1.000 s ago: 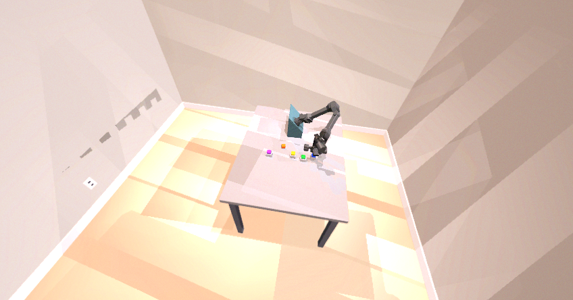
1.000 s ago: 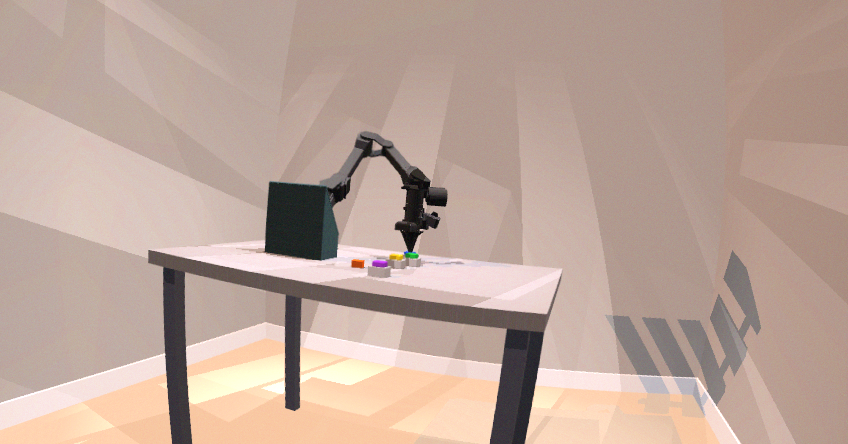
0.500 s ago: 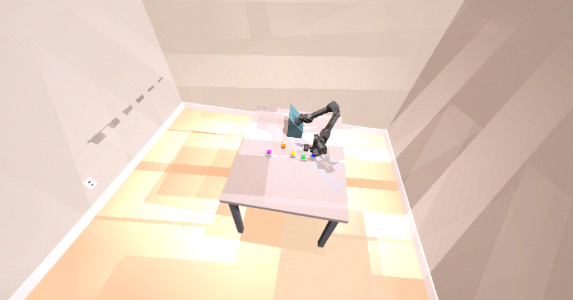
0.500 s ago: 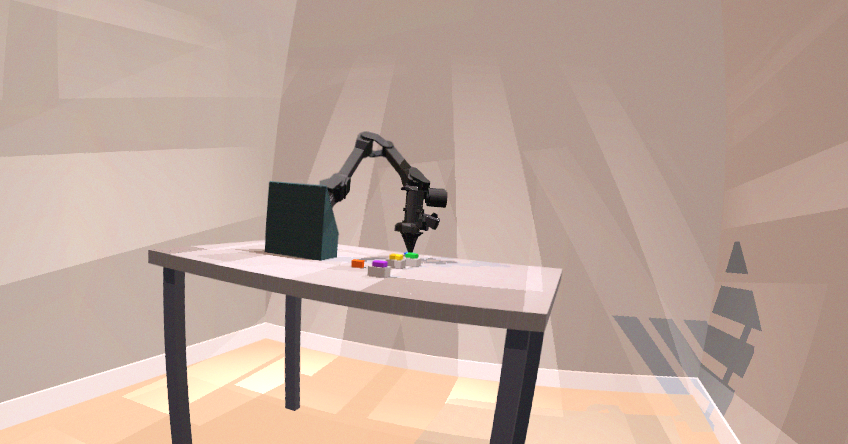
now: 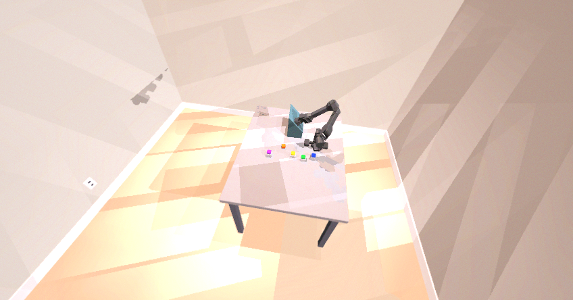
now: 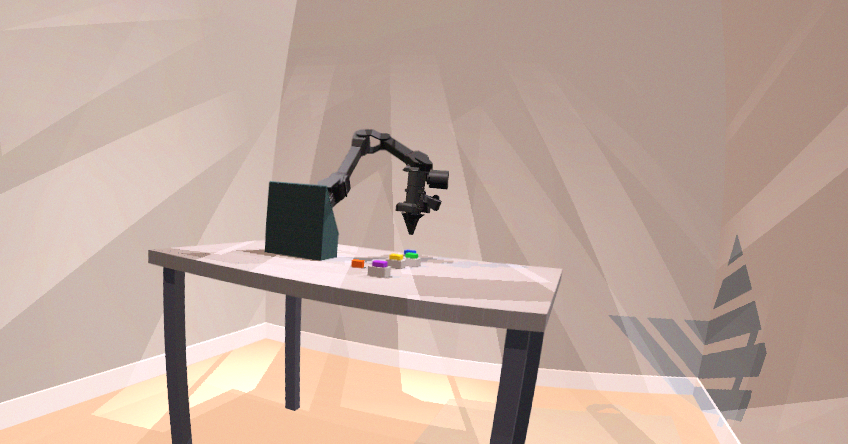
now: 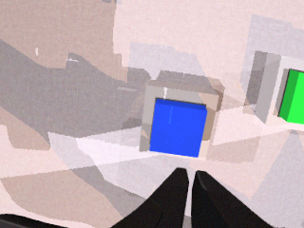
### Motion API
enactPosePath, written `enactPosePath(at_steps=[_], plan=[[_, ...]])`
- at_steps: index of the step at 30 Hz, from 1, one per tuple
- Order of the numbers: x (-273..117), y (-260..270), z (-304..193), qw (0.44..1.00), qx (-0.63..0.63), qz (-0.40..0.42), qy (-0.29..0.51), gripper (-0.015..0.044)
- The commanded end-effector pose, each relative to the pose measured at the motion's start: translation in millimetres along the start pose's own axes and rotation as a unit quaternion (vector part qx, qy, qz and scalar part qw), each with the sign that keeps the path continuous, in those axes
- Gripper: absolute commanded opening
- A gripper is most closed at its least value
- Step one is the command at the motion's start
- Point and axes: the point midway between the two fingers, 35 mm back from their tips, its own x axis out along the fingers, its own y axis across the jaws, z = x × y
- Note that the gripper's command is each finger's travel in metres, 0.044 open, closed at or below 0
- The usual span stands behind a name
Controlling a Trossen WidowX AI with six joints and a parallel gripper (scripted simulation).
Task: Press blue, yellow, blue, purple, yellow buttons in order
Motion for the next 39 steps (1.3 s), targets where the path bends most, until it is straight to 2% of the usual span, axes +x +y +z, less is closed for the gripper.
enactPosePath(at_steps=[1, 6, 11, 16, 22, 27, 39], plan=[[-34.3, 2.6, -0.4, 1.0, -0.003, 0.005, -0.006, 0.002], [-34.3, -8.4, 3.9, 1.0, -0.003, 0.002, -0.006, 0.002], [-34.9, -94.8, 20.6, 1.0, -0.001, -0.008, -0.008, 0.002], [-33.3, -168.2, 12.2, 1.0, -0.003, 0.001, -0.006, 0.002], [-30.5, -170.9, 11.8, 1.0, -0.003, 0.002, -0.006, 0.002], [26.3, -170.1, 12.3, 1.0, -0.003, 0.003, -0.006, 0.002], [41.2, -170.1, 12.6, 1.0, -0.003, 0.003, -0.006, 0.002]])
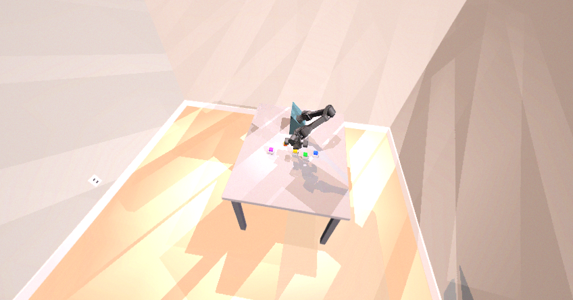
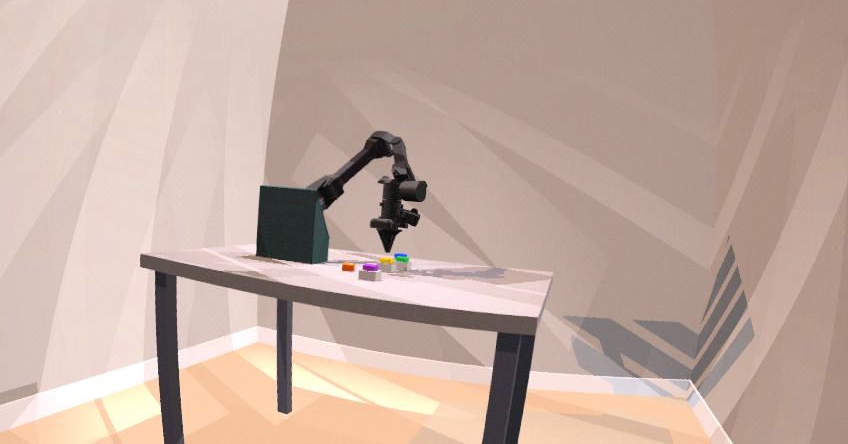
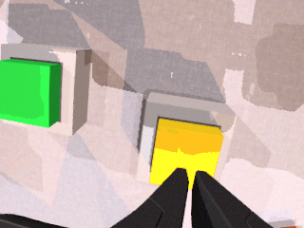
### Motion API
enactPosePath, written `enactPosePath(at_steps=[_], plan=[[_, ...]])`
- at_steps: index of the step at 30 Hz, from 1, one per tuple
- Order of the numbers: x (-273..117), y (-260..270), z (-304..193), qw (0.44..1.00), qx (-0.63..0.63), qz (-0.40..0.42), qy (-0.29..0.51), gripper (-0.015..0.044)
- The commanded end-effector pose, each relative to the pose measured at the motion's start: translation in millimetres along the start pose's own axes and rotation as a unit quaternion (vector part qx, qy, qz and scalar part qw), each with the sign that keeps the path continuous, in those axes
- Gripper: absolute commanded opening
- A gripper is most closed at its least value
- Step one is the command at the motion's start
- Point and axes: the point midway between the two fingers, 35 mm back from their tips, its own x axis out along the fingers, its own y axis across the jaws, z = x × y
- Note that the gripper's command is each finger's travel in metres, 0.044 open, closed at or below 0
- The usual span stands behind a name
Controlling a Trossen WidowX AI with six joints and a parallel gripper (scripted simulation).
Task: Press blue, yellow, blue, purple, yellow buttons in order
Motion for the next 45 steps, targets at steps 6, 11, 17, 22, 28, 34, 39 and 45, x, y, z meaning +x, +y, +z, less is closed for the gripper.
enactPosePath(at_steps=[6, 11, 17, 22, 28, 34, 39, 45], plan=[[15.1, 0.3, -0.9, 1.0, 0.003, 0.003, 0.0, 0.002], [23.1, 0.6, -1.3, 1.0, 0.003, 0.003, 0.0, 0.002], [27.1, 0.9, -1.6, 1.0, 0.003, 0.004, 0.001, 0.002], [27.1, 0.9, -1.6, 1.0, 0.003, 0.004, 0.001, 0.002], [27.1, 0.9, -1.6, 1.0, 0.003, 0.004, 0.001, 0.002], [3.8, -0.1, -0.8, 1.0, 0.002, 0.002, 0.0, 0.002], [-9.7, 0.0, -0.9, 1.0, 0.002, 0.002, 0.0, 0.002], [-69.0, -0.5, -1.0, 1.0, 0.003, 0.002, 0.0, 0.002]])
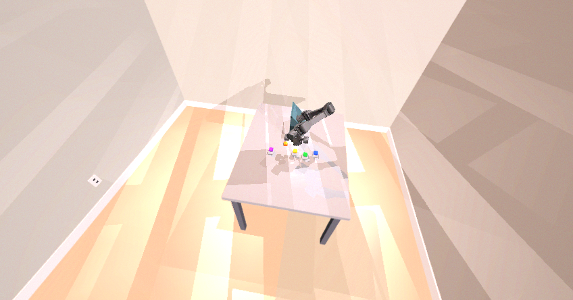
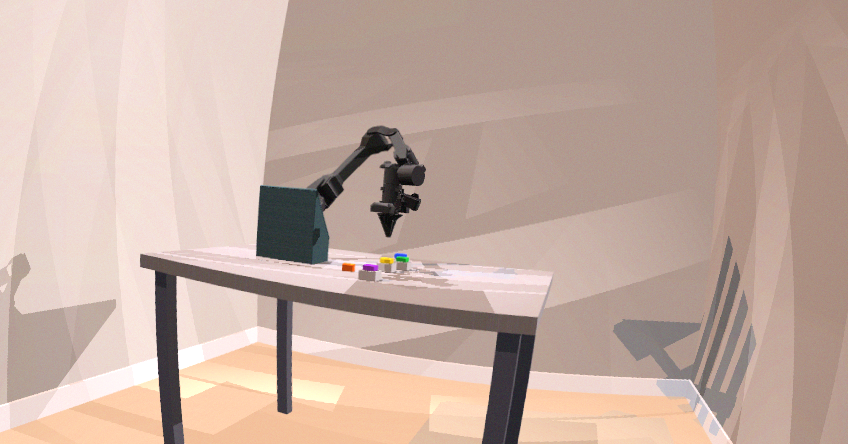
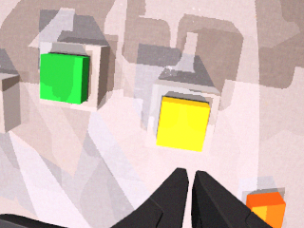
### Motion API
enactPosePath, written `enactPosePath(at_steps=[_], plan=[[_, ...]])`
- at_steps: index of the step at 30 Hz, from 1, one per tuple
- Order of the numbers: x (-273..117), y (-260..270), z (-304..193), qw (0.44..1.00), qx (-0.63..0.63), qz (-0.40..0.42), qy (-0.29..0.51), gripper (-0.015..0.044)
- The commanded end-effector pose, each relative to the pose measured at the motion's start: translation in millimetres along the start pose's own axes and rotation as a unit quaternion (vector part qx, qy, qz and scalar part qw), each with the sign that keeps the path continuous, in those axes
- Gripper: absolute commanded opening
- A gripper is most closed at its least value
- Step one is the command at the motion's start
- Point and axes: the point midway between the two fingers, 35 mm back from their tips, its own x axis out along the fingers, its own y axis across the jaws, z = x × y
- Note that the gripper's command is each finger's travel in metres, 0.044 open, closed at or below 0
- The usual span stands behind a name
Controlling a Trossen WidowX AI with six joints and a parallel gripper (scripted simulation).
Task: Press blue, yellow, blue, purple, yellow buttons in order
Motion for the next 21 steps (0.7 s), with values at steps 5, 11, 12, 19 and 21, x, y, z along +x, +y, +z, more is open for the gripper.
enactPosePath(at_steps=[5, 11, 12, 19, 21], plan=[[-23.5, 11.4, 2.4, 1.0, -0.002, -0.004, -0.003, 0.002], [-23.7, 113.4, 5.4, 1.0, -0.001, -0.009, -0.005, 0.002], [-23.4, 131.6, 1.8, 1.0, -0.002, -0.007, -0.005, 0.002], [-23.1, 174.5, -12.0, 1.0, -0.003, 0.002, -0.002, 0.002], [-20.5, 174.4, -11.7, 1.0, -0.003, 0.002, -0.002, 0.002]])
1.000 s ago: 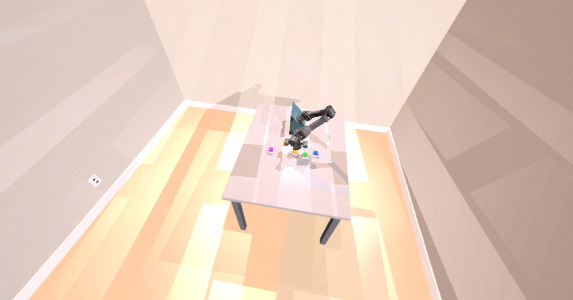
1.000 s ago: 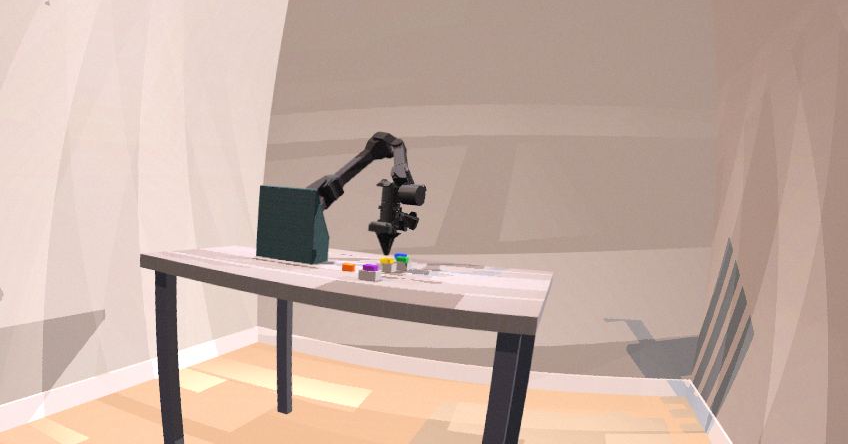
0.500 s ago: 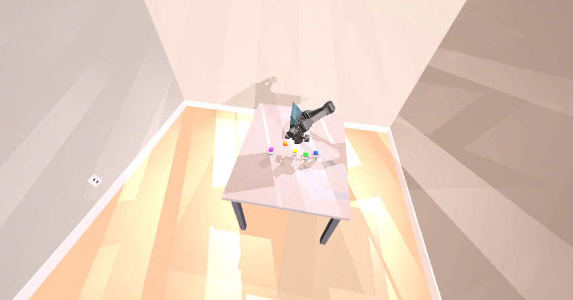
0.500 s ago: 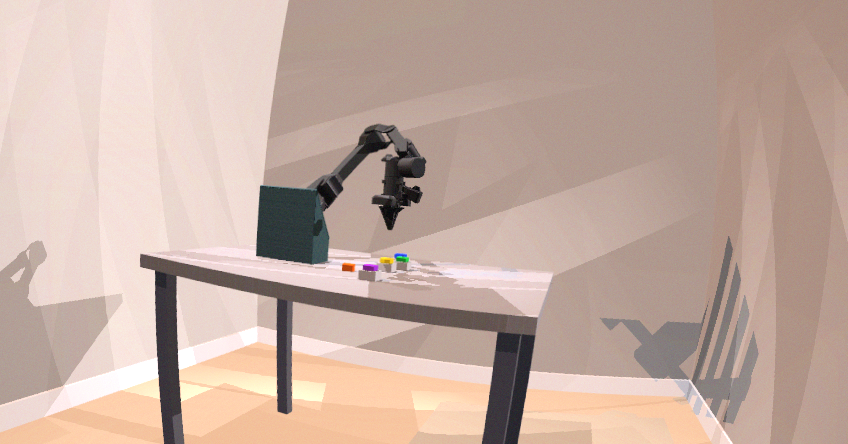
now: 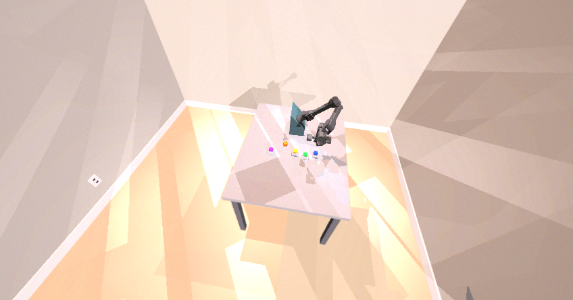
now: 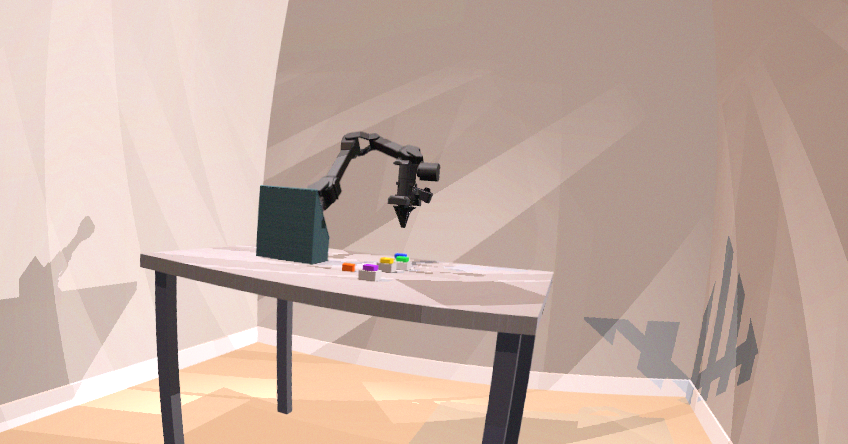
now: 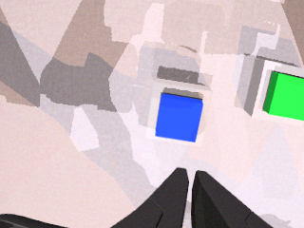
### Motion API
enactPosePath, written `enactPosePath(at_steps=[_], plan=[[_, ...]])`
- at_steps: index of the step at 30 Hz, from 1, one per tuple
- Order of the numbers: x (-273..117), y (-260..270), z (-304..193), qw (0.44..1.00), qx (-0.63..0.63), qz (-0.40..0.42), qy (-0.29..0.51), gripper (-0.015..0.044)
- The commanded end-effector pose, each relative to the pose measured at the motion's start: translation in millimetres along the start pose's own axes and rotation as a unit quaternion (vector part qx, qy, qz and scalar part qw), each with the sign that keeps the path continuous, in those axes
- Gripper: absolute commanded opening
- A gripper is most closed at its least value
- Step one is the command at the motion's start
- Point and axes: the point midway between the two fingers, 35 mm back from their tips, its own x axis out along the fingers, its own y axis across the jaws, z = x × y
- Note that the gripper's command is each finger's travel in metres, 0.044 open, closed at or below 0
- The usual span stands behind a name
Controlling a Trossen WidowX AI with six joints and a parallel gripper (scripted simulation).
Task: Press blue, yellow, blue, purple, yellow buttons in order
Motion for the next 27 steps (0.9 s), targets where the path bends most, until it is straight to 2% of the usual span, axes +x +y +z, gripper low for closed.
enactPosePath(at_steps=[1, 5, 27], plan=[[10.0, 2.3, -0.7, 1.0, 0.006, 0.002, 0.001, 0.002], [58.6, 3.4, -1.7, 1.0, 0.006, 0.003, 0.001, 0.002], [87.2, 3.8, -1.8, 1.0, 0.006, 0.004, 0.001, 0.002]])
